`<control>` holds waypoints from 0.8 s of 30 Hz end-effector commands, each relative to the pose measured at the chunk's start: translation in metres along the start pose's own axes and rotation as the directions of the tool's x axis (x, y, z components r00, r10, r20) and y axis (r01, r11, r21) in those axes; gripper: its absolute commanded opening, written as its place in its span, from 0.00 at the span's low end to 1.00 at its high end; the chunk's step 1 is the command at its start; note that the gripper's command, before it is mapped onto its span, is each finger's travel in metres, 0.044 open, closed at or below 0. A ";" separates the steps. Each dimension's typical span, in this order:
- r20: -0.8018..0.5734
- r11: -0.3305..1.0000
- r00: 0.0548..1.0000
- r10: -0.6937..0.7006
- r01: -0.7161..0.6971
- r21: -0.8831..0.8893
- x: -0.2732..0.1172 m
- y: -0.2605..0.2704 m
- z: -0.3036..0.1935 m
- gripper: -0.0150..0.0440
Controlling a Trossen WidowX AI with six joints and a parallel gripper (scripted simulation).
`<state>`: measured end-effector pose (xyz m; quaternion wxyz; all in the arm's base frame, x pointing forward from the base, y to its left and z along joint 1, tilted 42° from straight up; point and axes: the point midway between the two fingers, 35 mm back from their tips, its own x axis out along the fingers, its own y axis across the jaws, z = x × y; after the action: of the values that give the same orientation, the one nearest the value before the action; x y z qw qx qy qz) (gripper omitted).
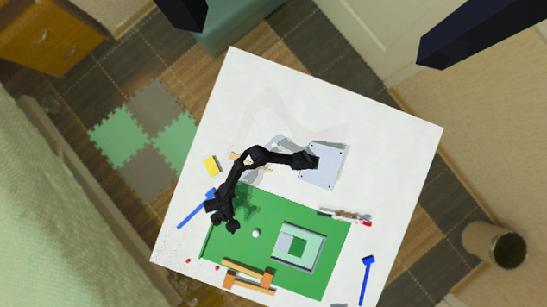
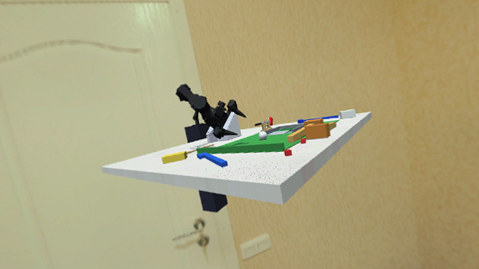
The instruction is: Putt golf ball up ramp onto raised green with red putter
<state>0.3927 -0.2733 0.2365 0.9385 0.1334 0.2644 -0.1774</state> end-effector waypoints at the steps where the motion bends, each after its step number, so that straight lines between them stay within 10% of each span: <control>1: -0.164 0.991 0.986 0.030 -0.051 -0.123 0.034 0.042 -0.050 1.00; 14: -0.625 0.699 0.777 -0.071 -0.409 -0.587 0.061 0.177 -0.238 1.00; 24: -0.720 0.000 0.573 -0.393 -0.782 -0.623 0.000 0.233 -0.385 1.00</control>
<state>0.3470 0.0477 -0.0244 0.6267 -0.3691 0.6410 0.2452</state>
